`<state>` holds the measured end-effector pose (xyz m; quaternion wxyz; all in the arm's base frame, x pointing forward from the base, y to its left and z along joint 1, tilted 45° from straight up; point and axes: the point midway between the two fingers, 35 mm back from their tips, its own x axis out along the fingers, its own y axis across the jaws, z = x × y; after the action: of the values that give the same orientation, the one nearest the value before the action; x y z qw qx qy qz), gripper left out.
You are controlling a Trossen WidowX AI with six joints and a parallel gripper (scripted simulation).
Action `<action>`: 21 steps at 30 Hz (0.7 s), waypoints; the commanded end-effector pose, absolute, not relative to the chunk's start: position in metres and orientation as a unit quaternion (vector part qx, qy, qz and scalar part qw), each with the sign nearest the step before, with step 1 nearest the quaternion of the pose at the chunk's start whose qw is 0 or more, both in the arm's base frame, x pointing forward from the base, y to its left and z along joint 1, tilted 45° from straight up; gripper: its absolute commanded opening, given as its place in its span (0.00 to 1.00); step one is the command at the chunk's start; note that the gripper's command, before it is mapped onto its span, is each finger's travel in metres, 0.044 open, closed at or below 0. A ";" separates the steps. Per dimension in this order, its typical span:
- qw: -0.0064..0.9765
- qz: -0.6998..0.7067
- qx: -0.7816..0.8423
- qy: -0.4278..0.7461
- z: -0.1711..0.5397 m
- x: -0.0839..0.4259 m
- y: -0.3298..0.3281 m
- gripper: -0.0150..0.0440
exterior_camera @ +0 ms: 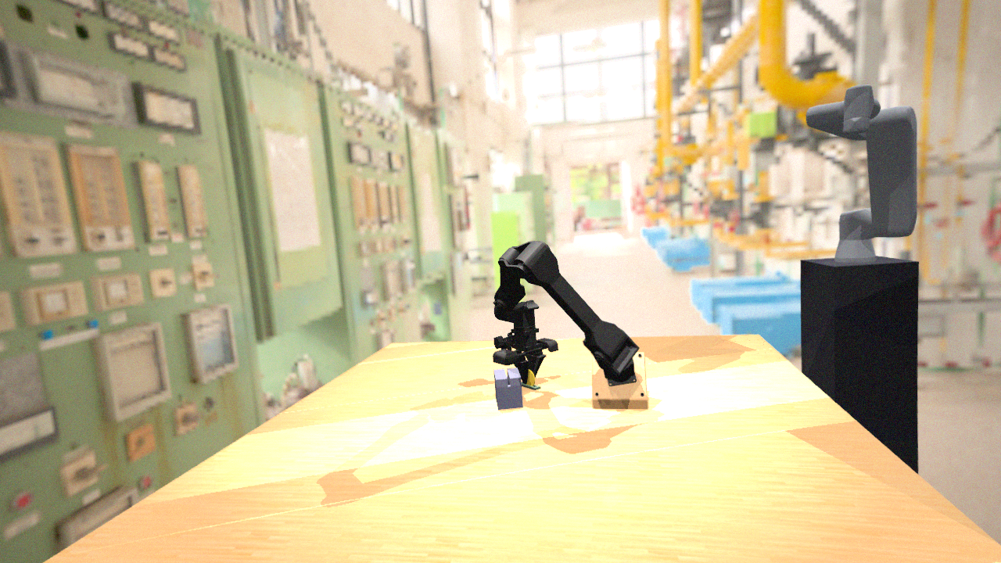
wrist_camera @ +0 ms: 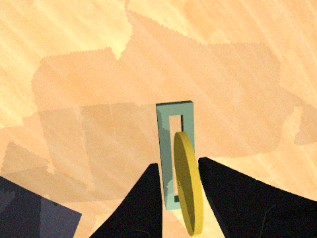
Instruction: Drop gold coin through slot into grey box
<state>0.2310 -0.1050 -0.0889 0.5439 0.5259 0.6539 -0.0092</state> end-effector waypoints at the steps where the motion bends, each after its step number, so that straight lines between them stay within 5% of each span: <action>1: 0.540 -0.009 0.530 0.654 -0.091 0.230 -0.103 0.30; 21: 0.541 -0.011 0.529 0.654 -0.076 0.230 -0.121 0.25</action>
<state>0.2293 -0.1144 -0.0816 0.5357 0.5332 0.6546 -0.0102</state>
